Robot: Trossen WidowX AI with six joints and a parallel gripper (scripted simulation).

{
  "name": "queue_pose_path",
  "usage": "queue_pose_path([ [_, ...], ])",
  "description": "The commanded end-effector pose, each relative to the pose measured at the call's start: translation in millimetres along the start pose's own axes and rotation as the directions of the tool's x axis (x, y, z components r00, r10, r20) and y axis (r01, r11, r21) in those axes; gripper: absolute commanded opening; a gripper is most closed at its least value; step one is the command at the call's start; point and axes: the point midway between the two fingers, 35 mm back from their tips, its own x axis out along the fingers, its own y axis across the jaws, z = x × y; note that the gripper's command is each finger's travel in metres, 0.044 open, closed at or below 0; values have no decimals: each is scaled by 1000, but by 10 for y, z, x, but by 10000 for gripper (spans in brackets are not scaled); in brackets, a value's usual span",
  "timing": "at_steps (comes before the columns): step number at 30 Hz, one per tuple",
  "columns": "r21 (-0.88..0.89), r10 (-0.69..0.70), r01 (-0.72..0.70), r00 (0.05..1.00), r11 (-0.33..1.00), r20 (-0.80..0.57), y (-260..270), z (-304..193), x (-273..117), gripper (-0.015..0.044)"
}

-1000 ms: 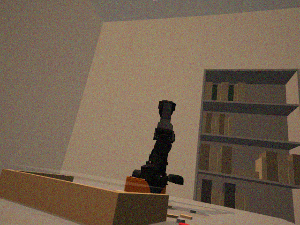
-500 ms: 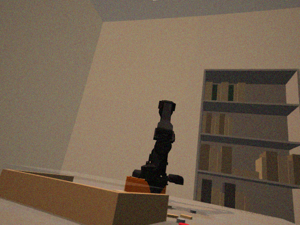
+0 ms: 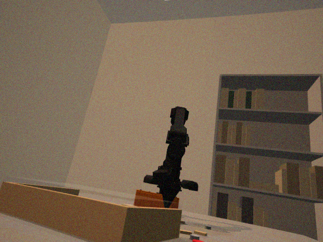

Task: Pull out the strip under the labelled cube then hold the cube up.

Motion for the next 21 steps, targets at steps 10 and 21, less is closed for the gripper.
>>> queue_pose_path([
  [10,139,5,-6,1000,990,3,-11,273,-162,157],
  [21,139,5,-6,1000,990,5,-20,644,-227,440],
])
